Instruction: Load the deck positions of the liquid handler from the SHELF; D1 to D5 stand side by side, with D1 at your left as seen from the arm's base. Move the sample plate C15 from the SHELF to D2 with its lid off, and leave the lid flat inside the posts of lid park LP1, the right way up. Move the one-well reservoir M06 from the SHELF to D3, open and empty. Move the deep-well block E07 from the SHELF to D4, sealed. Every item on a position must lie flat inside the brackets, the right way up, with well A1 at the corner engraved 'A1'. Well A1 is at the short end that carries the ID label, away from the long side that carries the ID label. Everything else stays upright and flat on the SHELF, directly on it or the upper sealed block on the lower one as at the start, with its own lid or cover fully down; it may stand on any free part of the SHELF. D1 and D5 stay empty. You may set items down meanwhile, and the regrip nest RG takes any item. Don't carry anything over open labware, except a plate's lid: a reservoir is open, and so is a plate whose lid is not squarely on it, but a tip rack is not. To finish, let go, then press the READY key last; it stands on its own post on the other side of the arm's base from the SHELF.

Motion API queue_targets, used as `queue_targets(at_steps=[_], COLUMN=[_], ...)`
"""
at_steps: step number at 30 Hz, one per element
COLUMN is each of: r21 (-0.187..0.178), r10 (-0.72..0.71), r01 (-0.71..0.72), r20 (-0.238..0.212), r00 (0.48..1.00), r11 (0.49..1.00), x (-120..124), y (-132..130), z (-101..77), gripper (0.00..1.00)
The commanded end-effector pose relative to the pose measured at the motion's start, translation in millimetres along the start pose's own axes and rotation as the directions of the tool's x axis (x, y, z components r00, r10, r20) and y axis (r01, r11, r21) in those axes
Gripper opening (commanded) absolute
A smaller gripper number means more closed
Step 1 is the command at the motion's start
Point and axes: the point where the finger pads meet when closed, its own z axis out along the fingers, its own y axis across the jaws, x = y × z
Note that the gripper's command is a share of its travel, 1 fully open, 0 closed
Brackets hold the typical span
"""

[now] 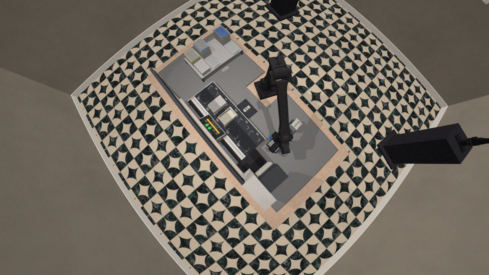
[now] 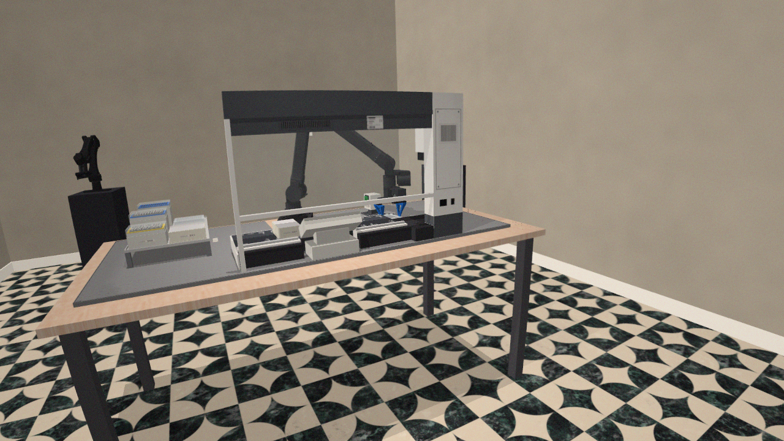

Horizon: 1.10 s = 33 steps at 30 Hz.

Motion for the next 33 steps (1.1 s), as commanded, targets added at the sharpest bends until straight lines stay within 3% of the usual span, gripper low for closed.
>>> queue_targets(at_steps=[1, 6, 8, 15, 18, 21, 30, 33], r21=[-0.013, -0.020, -0.058, -0.059, -0.035, -0.061, -0.051, -0.062], r10=[0.009, 0.010, 0.017, 0.021, 0.017, 0.020, 0.011, 0.010], r01=[-0.009, -0.010, -0.014, -0.018, -0.016, -0.017, -0.009, -0.007], r20=[0.014, 0.018, 0.044, 0.044, 0.028, 0.045, 0.038, 0.045], r00=[1.000, 1.000, 0.999, 0.999, 0.999, 0.999, 0.999, 0.999], r11=[1.000, 1.000, 0.998, 0.998, 0.999, 0.998, 0.999, 0.998], x=[-13, -15, -23, -22, -16, -19, -14, -15], y=[4, 6, 15, 16, 11, 18, 17, 20], z=[-1.0, -12.1, -34.6, -47.0, -40.3, -57.8, -64.7, -75.6], gripper=[1.00, 1.00, 1.00, 1.00, 1.00, 1.00, 1.00, 1.00])
